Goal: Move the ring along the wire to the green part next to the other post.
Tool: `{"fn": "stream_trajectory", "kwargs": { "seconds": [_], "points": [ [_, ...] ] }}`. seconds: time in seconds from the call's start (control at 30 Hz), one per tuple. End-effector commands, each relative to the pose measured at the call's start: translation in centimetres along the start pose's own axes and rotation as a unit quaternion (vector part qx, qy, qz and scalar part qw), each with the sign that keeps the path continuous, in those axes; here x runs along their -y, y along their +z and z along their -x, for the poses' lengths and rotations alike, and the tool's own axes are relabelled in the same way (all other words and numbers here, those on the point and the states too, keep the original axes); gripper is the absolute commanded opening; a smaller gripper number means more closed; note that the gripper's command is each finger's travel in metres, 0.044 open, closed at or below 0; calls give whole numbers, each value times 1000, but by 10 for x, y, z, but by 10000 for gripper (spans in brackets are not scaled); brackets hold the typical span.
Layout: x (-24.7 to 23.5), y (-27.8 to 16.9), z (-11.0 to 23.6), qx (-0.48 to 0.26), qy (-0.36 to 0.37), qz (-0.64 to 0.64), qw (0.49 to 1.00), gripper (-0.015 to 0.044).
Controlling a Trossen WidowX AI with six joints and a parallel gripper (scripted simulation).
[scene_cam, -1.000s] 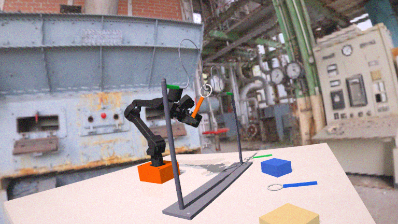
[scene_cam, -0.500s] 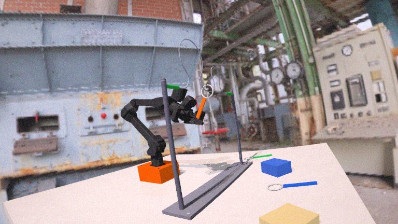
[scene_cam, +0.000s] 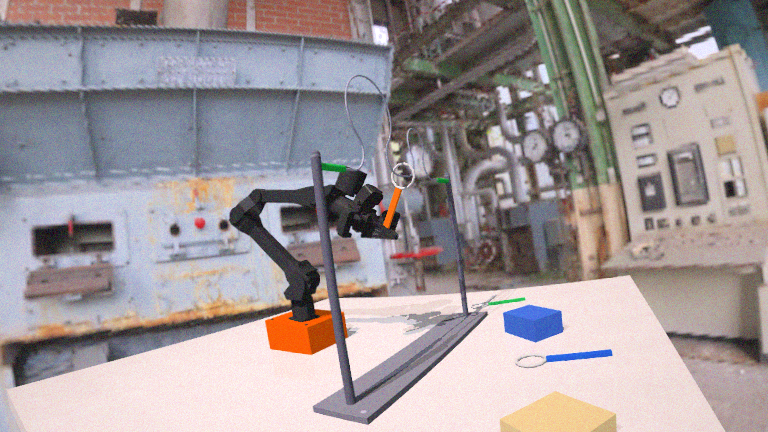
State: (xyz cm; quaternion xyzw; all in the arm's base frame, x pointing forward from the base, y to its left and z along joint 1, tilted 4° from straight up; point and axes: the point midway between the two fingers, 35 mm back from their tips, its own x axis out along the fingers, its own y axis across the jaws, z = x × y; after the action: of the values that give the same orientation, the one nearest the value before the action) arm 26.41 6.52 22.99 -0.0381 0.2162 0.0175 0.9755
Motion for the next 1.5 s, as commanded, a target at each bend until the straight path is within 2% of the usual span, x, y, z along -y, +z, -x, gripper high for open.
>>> {"fn": "stream_trajectory", "kwargs": {
  "seconds": [0.0, 0.87, 1.47],
  "points": [
    [-5, 1, 0, -1, 1, -6, 1000, -150],
    [-59, 6, 9, -15, 66, -118, 991, -150],
    [-114, 32, 31, -35, 166, -291, 942, -150]
  ]
}}
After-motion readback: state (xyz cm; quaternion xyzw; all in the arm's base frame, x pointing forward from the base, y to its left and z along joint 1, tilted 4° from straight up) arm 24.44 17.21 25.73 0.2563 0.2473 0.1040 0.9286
